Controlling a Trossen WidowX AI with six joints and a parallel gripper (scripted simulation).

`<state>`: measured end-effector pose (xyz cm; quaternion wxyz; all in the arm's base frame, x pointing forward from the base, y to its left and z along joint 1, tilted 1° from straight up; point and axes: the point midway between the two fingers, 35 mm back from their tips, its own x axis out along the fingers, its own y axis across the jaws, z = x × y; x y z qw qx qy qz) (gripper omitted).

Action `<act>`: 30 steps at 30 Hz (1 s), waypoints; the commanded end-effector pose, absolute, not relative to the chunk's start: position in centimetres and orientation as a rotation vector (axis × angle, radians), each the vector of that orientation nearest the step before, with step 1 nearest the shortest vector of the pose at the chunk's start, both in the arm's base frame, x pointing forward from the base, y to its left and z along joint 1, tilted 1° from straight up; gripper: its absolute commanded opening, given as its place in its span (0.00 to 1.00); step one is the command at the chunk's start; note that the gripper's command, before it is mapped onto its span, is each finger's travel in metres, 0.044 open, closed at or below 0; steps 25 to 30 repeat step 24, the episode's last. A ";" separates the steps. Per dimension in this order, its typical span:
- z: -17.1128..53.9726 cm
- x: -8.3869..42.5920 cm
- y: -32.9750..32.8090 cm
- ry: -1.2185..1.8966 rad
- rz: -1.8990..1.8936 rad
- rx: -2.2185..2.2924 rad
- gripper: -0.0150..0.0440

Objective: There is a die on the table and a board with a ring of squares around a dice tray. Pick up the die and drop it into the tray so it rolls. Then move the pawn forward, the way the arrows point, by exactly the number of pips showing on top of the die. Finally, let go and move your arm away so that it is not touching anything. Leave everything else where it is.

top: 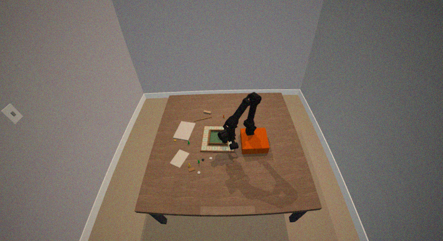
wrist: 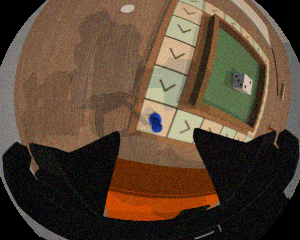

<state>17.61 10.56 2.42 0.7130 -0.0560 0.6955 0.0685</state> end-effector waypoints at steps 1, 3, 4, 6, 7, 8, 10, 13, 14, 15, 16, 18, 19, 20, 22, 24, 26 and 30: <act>3.9 17.5 10.4 1.540 0.145 -0.124 1.00; 4.4 17.5 10.5 1.540 0.145 -0.124 1.00; 4.5 17.6 10.3 1.540 0.142 -0.121 1.00; 5.3 18.0 9.0 1.541 0.119 -0.100 1.00; 6.0 18.2 8.0 1.542 0.102 -0.083 1.00; 6.6 18.3 7.0 1.543 0.085 -0.067 1.00; 7.9 18.3 5.0 1.544 0.051 -0.035 1.00; 9.8 17.8 2.1 1.545 -0.001 0.015 1.00; 10.4 17.4 1.2 1.545 -0.018 0.031 1.00; 11.0 17.0 0.4 1.545 -0.035 0.047 1.00; 11.5 16.7 -0.3 1.545 -0.049 0.061 1.00; 11.9 16.3 -0.9 1.545 -0.060 0.072 1.00; 11.9 16.3 -0.9 1.545 -0.060 0.072 1.00; 11.9 16.3 -0.9 1.545 -0.060 0.072 1.00; 11.0 17.1 0.2 1.542 -0.045 0.053 1.00; 11.0 17.1 0.2 1.542 -0.045 0.053 1.00; 11.0 17.1 0.2 1.542 -0.045 0.053 1.00; 11.0 17.1 0.2 1.542 -0.045 0.053 1.00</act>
